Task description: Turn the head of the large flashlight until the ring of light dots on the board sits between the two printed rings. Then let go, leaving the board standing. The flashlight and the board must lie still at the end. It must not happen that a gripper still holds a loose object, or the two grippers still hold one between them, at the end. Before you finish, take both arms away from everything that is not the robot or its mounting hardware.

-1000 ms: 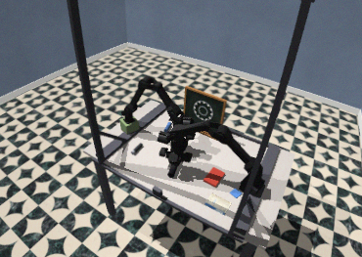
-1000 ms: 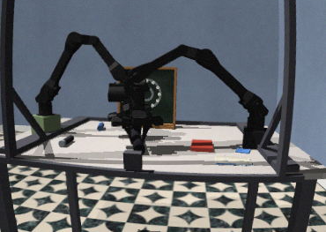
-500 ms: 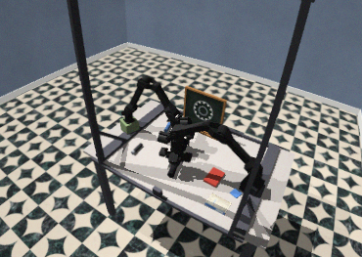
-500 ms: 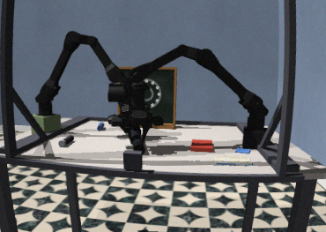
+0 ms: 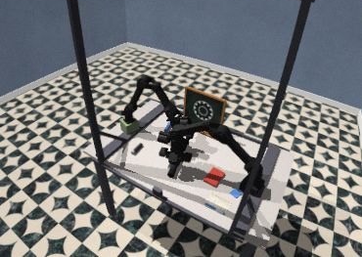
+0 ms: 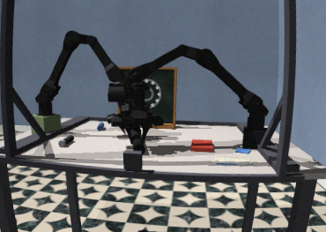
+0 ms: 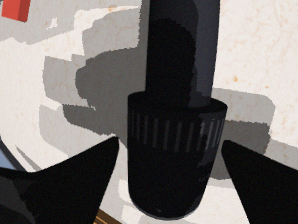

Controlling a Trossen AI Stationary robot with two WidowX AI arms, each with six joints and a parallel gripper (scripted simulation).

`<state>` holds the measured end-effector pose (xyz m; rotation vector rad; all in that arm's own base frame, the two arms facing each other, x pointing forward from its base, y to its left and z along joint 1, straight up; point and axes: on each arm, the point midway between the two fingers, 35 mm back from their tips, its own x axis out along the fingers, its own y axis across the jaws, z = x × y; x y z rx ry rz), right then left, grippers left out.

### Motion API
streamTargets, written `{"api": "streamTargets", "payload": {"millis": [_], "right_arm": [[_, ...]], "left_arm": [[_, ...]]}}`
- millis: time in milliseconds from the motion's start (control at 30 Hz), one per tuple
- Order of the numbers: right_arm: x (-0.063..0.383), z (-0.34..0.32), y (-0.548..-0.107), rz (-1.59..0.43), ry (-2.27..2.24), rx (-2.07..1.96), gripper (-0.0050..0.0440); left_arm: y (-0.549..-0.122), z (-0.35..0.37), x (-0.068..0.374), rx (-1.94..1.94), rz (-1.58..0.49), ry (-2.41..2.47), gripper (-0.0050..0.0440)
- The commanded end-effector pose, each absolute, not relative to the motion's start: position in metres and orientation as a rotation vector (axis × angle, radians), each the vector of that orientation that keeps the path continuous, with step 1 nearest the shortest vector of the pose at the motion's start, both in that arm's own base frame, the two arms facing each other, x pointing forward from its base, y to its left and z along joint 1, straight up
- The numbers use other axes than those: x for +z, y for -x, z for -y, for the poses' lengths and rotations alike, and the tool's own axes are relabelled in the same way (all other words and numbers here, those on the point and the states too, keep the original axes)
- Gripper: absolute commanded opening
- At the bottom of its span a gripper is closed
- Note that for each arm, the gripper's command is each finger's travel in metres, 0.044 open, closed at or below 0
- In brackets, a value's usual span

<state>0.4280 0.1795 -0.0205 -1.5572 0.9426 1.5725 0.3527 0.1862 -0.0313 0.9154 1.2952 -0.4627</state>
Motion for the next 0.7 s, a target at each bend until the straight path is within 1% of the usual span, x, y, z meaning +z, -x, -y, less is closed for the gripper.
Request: {"api": "streamTargets", "payload": {"millis": [0, 367, 667], "right_arm": [[-0.003, -0.183, -0.436, -0.9, 1.572, 1.534, 0.013], [-0.003, -0.183, -0.436, -0.9, 1.572, 1.534, 0.013], [-0.003, -0.183, -0.436, -0.9, 1.572, 1.534, 0.013]], "left_arm": [[-0.357, -0.188, -0.013, -0.433, -1.274, -0.93, 0.0374], [-0.347, -0.18, 0.024, -0.429, -1.269, -0.933, 0.0374], [-0.347, -0.18, 0.024, -0.43, -1.27, -0.933, 0.0374]]}}
